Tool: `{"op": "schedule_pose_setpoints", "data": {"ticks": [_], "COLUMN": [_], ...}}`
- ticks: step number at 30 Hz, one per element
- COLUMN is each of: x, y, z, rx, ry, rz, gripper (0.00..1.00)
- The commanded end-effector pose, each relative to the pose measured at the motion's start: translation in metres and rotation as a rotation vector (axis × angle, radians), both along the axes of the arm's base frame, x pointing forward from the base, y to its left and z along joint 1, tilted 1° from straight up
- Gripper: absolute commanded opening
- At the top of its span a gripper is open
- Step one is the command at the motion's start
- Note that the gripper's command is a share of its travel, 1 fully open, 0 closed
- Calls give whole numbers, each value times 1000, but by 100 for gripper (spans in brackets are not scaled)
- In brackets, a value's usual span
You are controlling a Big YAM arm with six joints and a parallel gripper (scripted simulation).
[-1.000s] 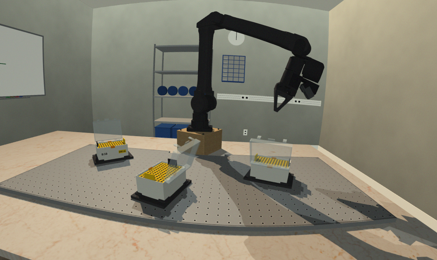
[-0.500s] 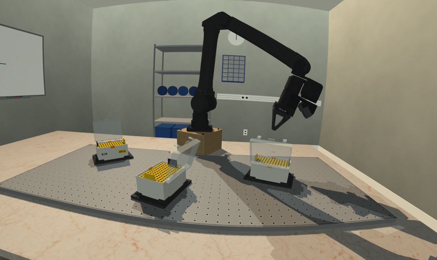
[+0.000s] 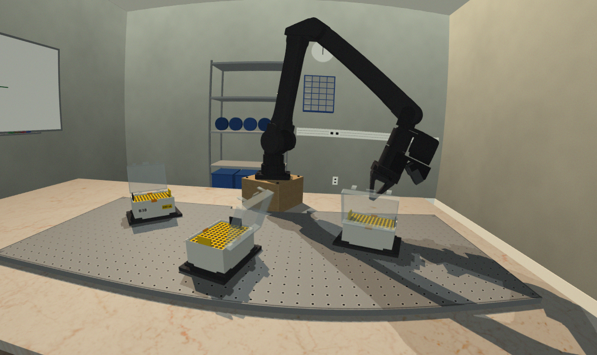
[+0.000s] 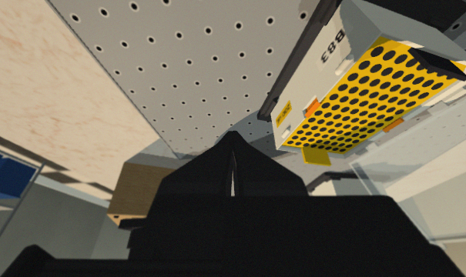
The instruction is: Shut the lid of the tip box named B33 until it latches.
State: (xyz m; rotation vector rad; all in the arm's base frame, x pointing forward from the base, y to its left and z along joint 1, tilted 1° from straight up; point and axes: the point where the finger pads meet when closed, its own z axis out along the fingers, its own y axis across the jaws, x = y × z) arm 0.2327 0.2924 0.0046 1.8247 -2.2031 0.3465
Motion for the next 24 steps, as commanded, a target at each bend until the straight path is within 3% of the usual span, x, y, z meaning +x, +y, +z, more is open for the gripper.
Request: {"op": "schedule_pose_setpoints", "data": {"ticks": [1,6,7,10,12,13,24], "x": [5,5,15,5,7,8,8], "y": [-2,-3,11,-4,0,9,9], "z": [-22,-37,-35,-57,-55,-45,-45], "rx": [-6,-6,23,-6,0,18,18], "ry": [6,6,-14,6,1,-13,-13], "rz": [2,1,2,2,3,2,2], "gripper": [0,0,0,0,0,0,0]}}
